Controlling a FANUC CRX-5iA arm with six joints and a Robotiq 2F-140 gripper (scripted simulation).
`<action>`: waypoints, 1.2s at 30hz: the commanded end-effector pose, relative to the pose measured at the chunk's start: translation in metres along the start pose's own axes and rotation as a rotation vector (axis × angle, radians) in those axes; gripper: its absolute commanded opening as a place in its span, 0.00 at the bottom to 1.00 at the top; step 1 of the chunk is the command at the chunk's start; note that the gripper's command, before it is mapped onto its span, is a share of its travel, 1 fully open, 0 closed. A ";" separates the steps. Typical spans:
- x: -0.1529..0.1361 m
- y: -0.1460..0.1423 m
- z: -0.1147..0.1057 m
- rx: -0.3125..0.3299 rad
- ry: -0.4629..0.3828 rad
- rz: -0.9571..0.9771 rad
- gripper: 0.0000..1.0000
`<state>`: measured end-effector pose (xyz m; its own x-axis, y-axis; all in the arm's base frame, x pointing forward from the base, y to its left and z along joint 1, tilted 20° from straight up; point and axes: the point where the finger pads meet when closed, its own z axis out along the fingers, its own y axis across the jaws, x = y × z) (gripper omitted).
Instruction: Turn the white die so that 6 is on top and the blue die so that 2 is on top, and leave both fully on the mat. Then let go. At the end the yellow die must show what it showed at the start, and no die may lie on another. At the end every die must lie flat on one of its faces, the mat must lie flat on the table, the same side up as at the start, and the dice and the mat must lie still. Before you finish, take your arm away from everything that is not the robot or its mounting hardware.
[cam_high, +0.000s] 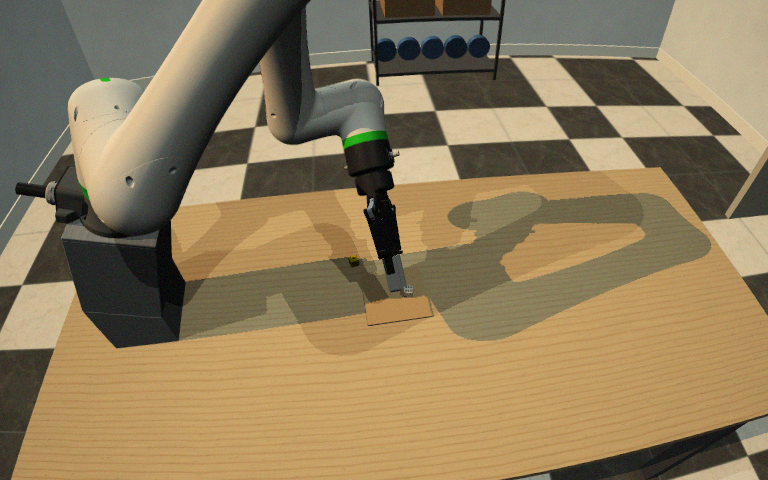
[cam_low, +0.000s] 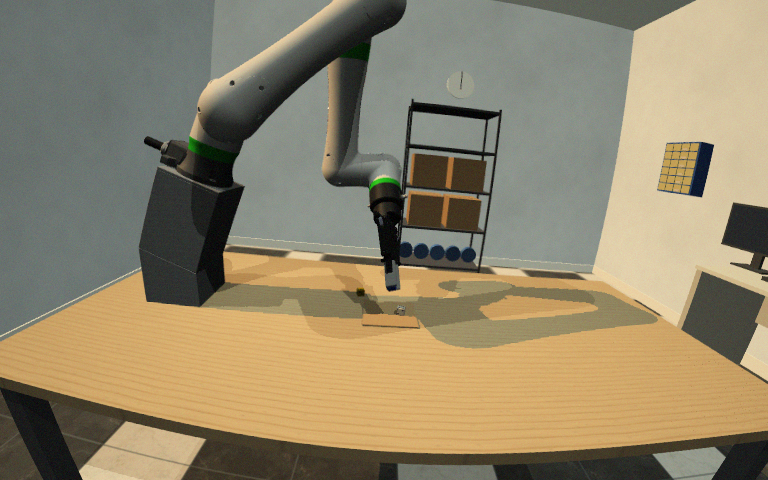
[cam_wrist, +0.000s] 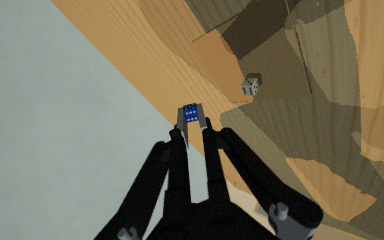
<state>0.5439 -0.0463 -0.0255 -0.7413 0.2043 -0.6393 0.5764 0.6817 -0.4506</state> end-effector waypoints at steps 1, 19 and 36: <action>-0.014 -0.004 0.003 0.038 -0.166 0.038 0.09; -0.024 0.054 -0.045 -0.182 -0.575 0.157 0.09; 0.039 0.124 -0.128 -0.652 -0.674 0.298 0.09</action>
<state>0.5472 0.1246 -0.0248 -0.1506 0.0983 -0.9837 0.3046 0.9512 0.0485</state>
